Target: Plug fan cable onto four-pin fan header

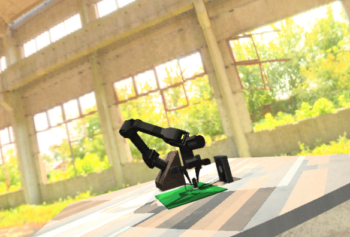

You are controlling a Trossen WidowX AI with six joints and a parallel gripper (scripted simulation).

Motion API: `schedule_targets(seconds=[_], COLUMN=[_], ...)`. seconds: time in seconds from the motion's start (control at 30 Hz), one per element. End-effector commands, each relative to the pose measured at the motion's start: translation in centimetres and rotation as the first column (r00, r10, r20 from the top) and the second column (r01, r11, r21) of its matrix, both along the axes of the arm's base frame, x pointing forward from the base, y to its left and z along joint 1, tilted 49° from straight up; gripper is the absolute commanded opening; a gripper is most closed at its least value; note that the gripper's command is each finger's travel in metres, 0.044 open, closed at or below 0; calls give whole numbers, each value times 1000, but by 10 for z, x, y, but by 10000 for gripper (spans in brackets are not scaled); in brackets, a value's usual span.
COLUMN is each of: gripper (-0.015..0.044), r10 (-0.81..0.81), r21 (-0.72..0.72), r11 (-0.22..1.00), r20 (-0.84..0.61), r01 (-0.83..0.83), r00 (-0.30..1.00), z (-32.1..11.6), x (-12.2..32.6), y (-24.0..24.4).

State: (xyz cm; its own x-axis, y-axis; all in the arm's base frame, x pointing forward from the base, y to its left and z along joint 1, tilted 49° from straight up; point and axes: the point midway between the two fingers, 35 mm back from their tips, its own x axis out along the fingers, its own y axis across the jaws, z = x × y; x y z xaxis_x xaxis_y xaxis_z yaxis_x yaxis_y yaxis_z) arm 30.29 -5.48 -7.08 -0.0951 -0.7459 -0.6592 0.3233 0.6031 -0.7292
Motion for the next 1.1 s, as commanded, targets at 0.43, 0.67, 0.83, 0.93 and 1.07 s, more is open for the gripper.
schedule_targets(seconds=[0.43, 0.67, 0.83, 0.93, 1.07], gripper=[260, 260, 260, 260, 260], r10=[1, 3, 1, 1, 1], r21=[-1, 7, 1, 1, 1], r11=[1000, 1000, 1000, 1000, 1000], r20=[-1, -5, -8, -8, -8], r01=[-1, -3, -1, -1, -1], r00=[1000, 1000, 1000, 1000, 1000], z=[36, 31, 31, 31, 31], x=[6, -66, -114, -114, -114], y=[42, 61, 61, 61, 61])
